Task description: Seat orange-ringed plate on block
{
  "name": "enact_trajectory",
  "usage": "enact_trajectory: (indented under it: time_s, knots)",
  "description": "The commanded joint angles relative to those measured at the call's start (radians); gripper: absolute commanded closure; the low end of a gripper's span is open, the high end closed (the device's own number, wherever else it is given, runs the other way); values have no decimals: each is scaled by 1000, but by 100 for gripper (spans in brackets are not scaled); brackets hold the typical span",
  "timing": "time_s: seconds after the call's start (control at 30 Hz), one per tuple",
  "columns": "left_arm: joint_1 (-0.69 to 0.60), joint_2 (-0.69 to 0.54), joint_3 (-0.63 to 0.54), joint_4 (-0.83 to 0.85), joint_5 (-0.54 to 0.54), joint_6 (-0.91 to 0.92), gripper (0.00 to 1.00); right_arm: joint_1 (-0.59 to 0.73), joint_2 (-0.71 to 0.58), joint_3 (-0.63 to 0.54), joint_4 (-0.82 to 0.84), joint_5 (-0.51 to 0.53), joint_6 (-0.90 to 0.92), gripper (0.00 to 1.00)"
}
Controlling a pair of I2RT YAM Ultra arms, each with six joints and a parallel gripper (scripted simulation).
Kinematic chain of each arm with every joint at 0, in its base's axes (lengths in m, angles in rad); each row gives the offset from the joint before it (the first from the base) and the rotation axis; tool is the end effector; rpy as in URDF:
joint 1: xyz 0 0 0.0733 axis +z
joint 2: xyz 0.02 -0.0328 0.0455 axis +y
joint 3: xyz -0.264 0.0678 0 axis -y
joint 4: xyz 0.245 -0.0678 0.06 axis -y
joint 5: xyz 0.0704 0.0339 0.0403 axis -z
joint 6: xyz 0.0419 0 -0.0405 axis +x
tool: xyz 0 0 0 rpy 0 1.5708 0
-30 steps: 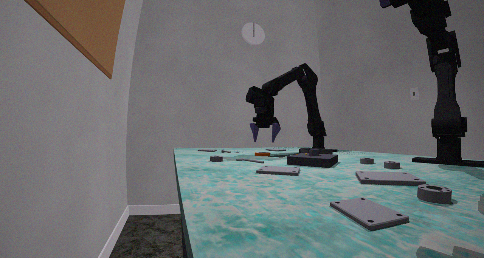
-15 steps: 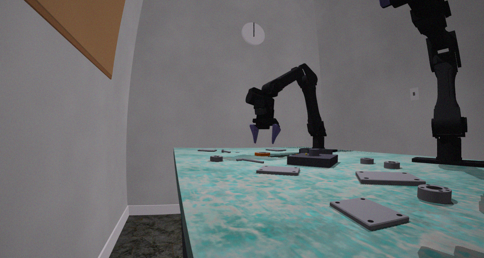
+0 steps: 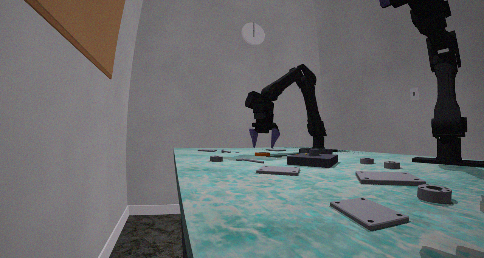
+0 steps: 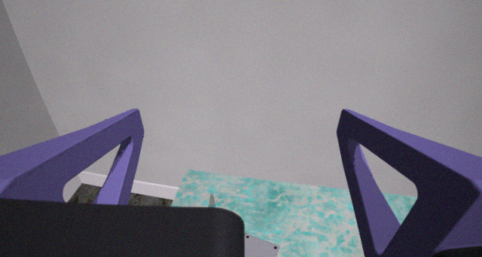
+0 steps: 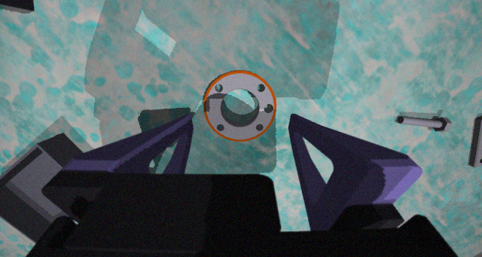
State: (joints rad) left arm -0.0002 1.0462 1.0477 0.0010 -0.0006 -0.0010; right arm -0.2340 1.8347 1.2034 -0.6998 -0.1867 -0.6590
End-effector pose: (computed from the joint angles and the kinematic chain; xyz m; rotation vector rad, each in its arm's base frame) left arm 0.2450 0.0011 0.4077 -0.0011 1.5683 -0.0005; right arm 0.3409 -0.0721 0.1691 -0.6312 2.7734 0.0923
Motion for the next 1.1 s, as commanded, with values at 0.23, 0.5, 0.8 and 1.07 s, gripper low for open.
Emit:
enact_trajectory:
  time_s: [0.23,0.5,0.8,1.07]
  knots:
    - [1,-18,11,0,2,4,0,22,51,-40,96,2,16,20]
    - [1,-18,11,0,2,4,0,22,76,-35,131,4,21,20]
    - [1,-18,11,0,2,4,0,16,26,6,113,-3,16,100]
    - [1,-18,11,0,2,4,0,16,26,6,113,-3,16,100]
